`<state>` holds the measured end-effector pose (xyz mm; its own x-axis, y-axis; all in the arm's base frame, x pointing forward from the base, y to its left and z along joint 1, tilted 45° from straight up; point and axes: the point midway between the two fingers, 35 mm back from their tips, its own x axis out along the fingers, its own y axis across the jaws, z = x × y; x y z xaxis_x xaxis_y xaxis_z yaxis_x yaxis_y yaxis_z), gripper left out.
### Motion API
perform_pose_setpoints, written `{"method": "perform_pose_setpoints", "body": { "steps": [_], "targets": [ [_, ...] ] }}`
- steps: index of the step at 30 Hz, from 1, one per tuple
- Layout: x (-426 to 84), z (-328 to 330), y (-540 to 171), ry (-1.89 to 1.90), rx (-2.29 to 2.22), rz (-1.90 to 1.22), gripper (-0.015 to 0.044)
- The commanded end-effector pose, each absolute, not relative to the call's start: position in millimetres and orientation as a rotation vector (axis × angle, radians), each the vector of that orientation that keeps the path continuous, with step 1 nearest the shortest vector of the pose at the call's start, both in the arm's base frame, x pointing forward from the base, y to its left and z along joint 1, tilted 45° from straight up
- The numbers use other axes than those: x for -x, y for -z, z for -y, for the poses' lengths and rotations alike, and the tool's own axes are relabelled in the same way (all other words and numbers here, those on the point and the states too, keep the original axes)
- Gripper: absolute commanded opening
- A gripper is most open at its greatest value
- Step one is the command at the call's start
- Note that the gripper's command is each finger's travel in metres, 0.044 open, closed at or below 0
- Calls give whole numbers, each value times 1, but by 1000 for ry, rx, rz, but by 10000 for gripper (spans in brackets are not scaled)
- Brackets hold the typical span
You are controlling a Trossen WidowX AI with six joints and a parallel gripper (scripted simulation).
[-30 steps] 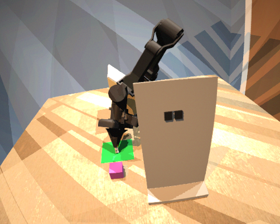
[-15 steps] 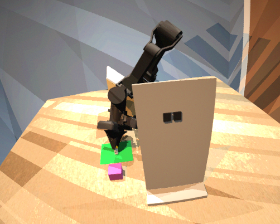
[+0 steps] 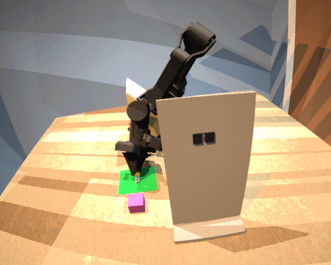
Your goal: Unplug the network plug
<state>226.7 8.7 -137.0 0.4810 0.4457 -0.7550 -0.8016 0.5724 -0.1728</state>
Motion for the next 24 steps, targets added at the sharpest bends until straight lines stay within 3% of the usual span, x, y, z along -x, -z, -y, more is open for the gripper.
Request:
{"method": "perform_pose_setpoints", "body": {
  "steps": [1, 24],
  "targets": [
    [-225, -7, 134, -810, 557, -721, 156],
    [-218, 3, 121, -809, 559, -723, 156]
  ]
}}
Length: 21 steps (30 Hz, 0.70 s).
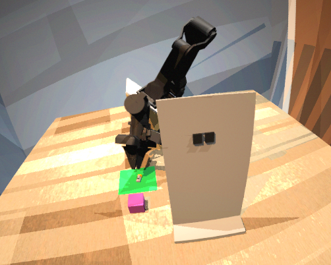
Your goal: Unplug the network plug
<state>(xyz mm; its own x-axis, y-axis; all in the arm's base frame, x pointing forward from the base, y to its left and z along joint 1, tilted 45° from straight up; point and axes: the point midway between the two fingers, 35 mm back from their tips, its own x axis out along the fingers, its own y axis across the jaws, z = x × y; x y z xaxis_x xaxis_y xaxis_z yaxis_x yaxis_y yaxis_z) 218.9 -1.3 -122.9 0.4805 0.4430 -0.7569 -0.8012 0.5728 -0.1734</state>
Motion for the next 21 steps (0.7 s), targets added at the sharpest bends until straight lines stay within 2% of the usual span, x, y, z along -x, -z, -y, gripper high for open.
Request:
{"method": "perform_pose_setpoints", "body": {
  "steps": [1, 21],
  "targets": [
    [-218, 3, 121, -809, 559, -724, 156],
    [-221, 18, 111, -809, 562, -729, 156]
  ]
}}
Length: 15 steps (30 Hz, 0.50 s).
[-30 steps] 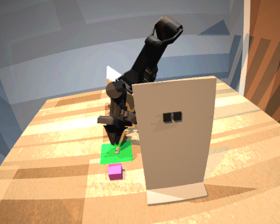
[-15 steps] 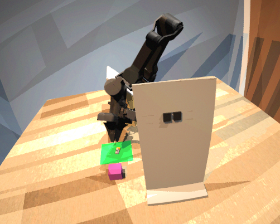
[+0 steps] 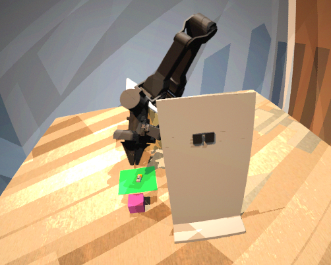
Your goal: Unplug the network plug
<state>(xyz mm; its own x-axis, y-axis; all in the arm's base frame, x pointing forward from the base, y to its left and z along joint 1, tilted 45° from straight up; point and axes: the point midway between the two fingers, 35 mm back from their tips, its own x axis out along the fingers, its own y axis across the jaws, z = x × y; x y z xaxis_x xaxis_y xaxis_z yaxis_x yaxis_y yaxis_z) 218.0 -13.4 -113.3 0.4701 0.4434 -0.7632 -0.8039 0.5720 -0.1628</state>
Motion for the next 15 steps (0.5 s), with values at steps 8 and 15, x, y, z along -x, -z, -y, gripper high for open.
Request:
{"method": "perform_pose_setpoints", "body": {
  "steps": [8, 15],
  "targets": [
    [-222, 24, 106, -809, 563, -730, 156],
    [-223, 29, 101, -809, 564, -730, 156]
  ]
}}
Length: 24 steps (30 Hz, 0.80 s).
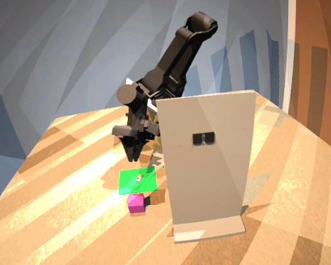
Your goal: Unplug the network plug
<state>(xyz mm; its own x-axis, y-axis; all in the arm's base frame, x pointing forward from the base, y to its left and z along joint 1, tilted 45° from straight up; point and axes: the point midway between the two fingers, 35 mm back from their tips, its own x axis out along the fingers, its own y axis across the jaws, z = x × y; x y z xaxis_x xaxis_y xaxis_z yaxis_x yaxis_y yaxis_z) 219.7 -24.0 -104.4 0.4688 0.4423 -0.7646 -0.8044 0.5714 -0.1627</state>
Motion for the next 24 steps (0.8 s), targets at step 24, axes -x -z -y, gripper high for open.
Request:
{"method": "perform_pose_setpoints", "body": {
  "steps": [24],
  "targets": [
    [-222, 45, 83, -808, 564, -730, 156]
  ]
}}
